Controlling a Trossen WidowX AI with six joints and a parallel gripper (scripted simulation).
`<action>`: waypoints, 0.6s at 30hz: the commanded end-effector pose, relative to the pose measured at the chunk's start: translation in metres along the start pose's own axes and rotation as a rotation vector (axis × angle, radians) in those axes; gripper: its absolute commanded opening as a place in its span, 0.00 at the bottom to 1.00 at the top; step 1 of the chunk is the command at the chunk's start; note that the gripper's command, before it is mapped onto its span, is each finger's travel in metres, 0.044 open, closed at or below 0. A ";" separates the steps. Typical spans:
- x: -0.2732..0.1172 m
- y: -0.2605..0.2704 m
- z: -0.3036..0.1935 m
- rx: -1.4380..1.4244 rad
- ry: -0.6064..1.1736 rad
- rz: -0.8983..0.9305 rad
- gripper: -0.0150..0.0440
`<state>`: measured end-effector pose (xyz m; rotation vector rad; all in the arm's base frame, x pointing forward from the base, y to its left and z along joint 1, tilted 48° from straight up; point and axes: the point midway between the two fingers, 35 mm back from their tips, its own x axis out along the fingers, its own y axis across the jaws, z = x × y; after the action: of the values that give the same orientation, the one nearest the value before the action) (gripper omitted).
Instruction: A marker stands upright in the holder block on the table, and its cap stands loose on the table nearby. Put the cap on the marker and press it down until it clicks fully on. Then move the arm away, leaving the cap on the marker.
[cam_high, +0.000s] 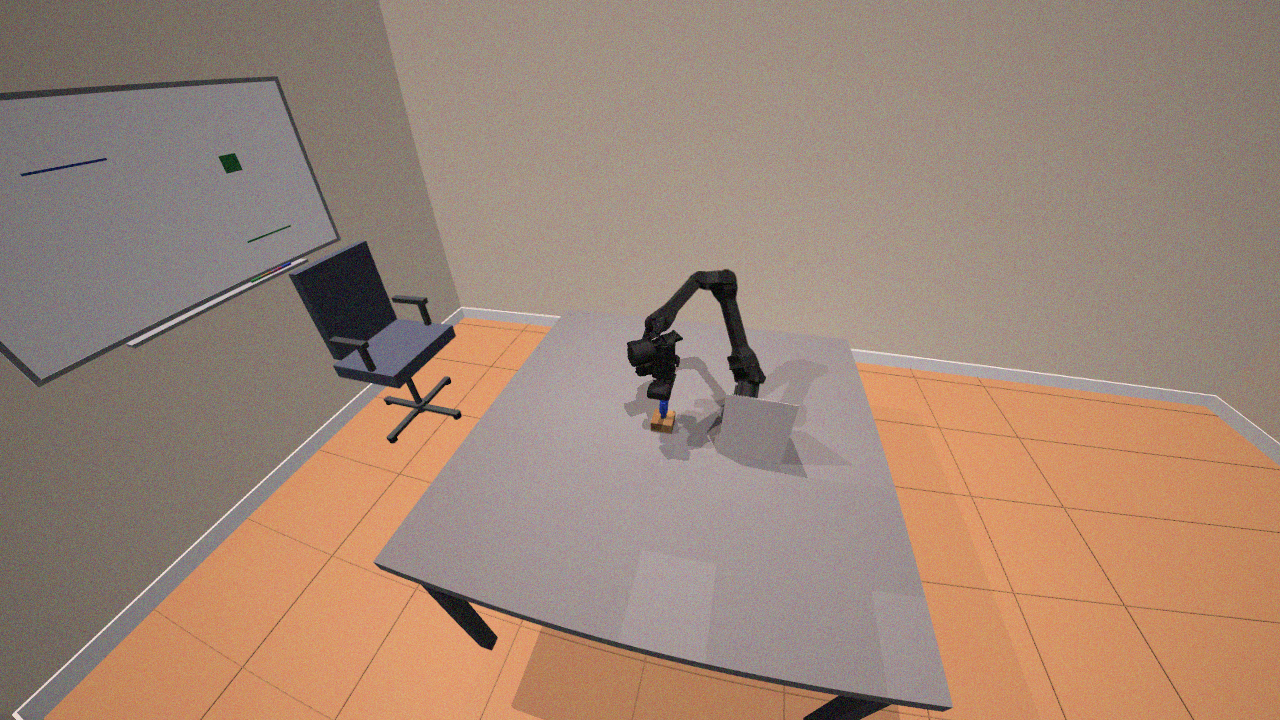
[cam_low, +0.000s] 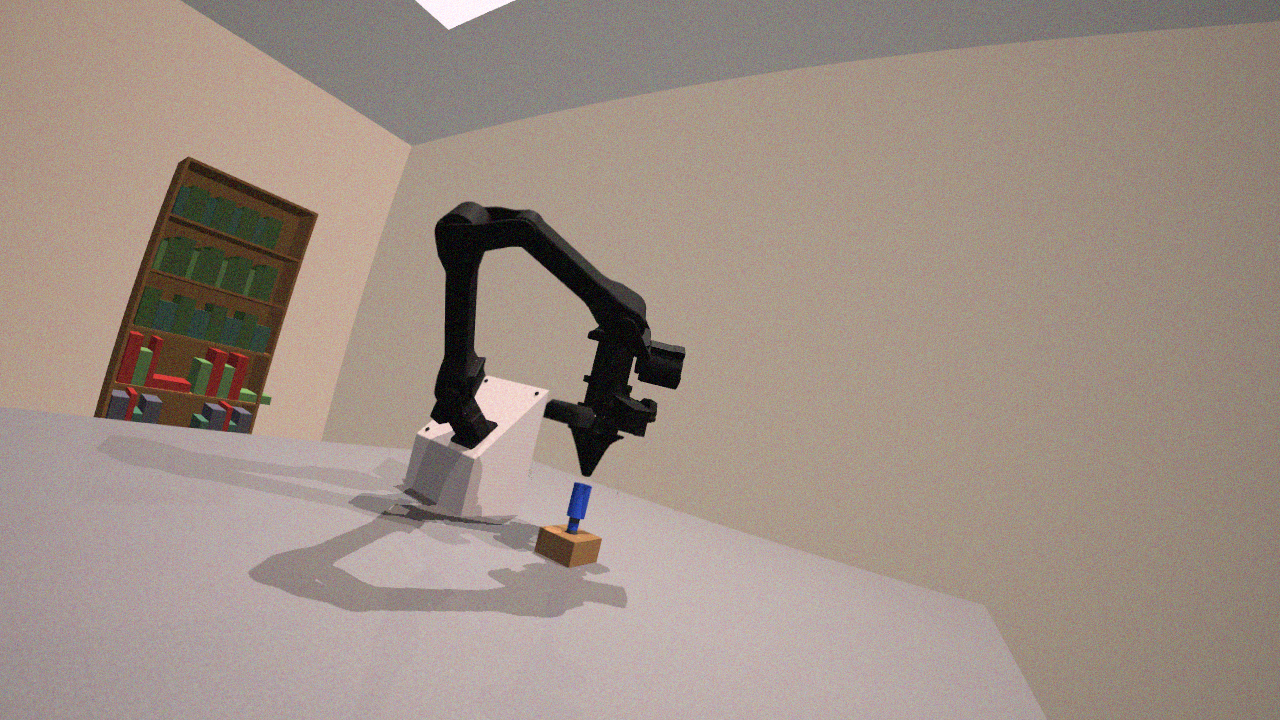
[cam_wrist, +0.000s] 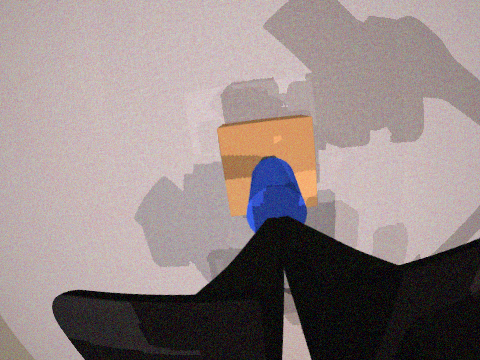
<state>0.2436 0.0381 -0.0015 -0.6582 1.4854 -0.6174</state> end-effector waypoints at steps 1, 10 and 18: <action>0.007 -0.001 -0.001 -0.006 -0.001 -0.006 0.25; 0.020 -0.001 -0.001 -0.005 -0.002 -0.007 0.25; 0.018 0.000 0.001 0.001 -0.005 0.001 0.25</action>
<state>0.2443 0.0247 -0.0146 -0.6602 1.4826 -0.6147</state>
